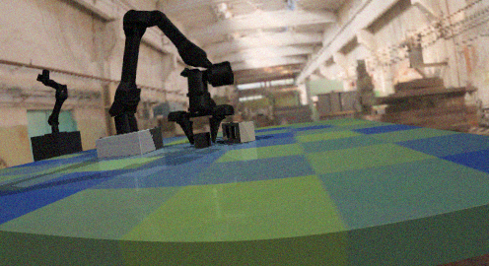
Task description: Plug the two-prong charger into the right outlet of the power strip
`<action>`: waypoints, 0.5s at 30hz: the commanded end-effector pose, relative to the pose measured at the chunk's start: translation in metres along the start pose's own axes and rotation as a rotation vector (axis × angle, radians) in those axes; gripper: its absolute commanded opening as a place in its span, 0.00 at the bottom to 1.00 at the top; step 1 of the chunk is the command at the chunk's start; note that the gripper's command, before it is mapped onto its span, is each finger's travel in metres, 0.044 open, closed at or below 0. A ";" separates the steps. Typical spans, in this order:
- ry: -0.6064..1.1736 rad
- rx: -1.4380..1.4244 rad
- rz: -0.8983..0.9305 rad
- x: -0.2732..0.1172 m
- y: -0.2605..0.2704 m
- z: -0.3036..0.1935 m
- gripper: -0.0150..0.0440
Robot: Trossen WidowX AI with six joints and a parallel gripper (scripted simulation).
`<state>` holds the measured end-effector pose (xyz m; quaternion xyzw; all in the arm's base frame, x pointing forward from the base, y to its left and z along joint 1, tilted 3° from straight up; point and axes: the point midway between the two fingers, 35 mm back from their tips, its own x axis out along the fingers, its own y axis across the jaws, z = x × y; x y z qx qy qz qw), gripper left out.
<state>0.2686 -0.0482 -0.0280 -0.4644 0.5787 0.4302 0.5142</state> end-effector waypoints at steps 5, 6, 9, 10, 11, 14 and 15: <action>0.000 0.000 0.000 0.000 0.000 0.000 0.45; 0.000 0.000 0.000 0.000 0.000 0.000 0.44; 0.000 0.000 0.000 0.000 0.000 0.000 0.41; 0.000 0.000 0.000 0.000 0.000 0.000 0.40; 0.000 0.000 0.000 0.000 0.000 0.000 0.39; 0.000 0.000 0.000 -0.005 -0.001 0.000 0.25; 0.001 -0.001 0.000 -0.008 -0.001 -0.001 0.25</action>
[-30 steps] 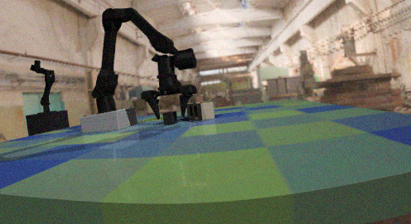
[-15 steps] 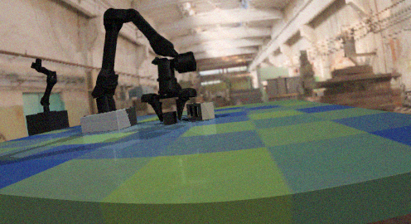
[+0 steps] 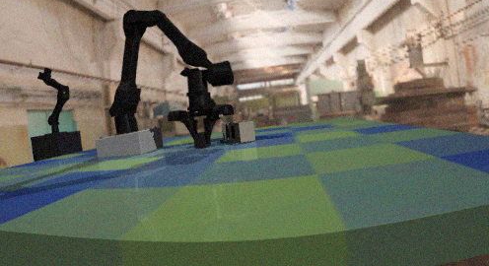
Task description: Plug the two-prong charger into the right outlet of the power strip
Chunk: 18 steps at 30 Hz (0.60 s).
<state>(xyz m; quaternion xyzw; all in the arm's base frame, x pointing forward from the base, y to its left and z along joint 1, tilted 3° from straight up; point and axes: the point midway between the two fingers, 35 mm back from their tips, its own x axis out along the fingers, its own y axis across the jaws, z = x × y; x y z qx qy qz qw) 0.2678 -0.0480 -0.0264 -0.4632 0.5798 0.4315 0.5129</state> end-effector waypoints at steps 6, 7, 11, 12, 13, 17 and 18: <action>0.003 -0.003 -0.005 -0.033 -0.001 -0.003 0.25; 0.003 -0.003 -0.005 -0.038 0.000 -0.003 0.25; 0.005 -0.005 -0.005 -0.054 0.001 -0.005 0.25; 0.005 -0.005 -0.005 -0.055 0.001 -0.005 0.25; 0.005 -0.005 -0.005 -0.055 0.001 -0.005 0.25; 0.004 0.017 -0.004 -0.054 0.001 -0.004 0.25; 0.003 0.028 -0.003 -0.053 0.002 -0.003 0.25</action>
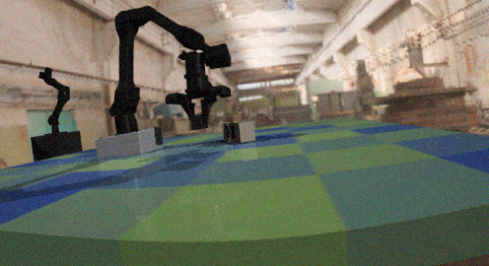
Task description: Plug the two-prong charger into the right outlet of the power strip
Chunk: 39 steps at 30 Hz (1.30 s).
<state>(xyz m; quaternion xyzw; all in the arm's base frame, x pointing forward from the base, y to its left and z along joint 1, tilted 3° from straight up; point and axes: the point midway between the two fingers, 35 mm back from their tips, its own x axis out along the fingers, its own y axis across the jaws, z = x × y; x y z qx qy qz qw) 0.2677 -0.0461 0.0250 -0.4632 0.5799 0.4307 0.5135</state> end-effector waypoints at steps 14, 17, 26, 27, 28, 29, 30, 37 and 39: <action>-0.004 0.209 0.009 0.007 0.002 0.009 0.25; -0.005 0.248 0.011 0.009 0.003 0.010 0.25; -0.008 0.366 0.019 0.015 0.005 0.016 0.25; -0.009 0.379 0.020 0.015 0.005 0.016 0.25; -0.009 0.392 0.021 0.016 0.005 0.017 0.25; -0.009 0.405 0.022 0.017 0.006 0.017 0.25; -0.009 0.419 0.023 0.017 0.006 0.018 0.25; -0.010 0.510 0.030 0.022 0.008 0.022 0.25; -0.010 0.537 0.032 0.023 0.008 0.023 0.25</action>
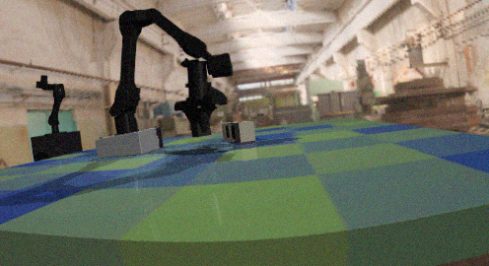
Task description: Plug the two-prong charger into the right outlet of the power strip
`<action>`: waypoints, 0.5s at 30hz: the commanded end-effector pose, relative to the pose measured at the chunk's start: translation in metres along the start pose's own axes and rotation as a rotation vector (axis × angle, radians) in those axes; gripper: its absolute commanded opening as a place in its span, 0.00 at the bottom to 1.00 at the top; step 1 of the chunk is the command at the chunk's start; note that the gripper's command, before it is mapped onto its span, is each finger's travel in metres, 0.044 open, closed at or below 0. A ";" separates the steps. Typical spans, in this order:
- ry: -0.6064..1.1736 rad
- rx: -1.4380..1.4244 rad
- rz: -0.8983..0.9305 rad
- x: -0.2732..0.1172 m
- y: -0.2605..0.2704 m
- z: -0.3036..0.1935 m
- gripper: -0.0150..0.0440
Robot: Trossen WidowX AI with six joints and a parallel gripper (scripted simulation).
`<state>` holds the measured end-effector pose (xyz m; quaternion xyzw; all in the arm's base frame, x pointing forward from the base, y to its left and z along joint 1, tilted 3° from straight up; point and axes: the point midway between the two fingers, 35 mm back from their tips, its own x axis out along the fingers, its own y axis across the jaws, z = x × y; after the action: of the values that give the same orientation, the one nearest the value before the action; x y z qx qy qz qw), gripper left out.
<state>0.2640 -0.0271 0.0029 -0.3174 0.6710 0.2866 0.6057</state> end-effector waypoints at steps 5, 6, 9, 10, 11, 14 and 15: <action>-0.004 0.117 0.011 0.006 0.005 0.004 0.25; -0.004 0.130 0.012 0.006 0.005 0.004 0.25; -0.004 0.169 0.015 0.008 0.007 0.005 0.25; -0.004 0.182 0.016 0.009 0.007 0.006 0.25; -0.003 0.195 0.017 0.009 0.008 0.006 0.25; -0.003 0.235 0.020 0.011 0.009 0.007 0.25; -0.003 0.248 0.021 0.012 0.010 0.007 0.25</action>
<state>0.2612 -0.0189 -0.0071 -0.2518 0.6982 0.2234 0.6319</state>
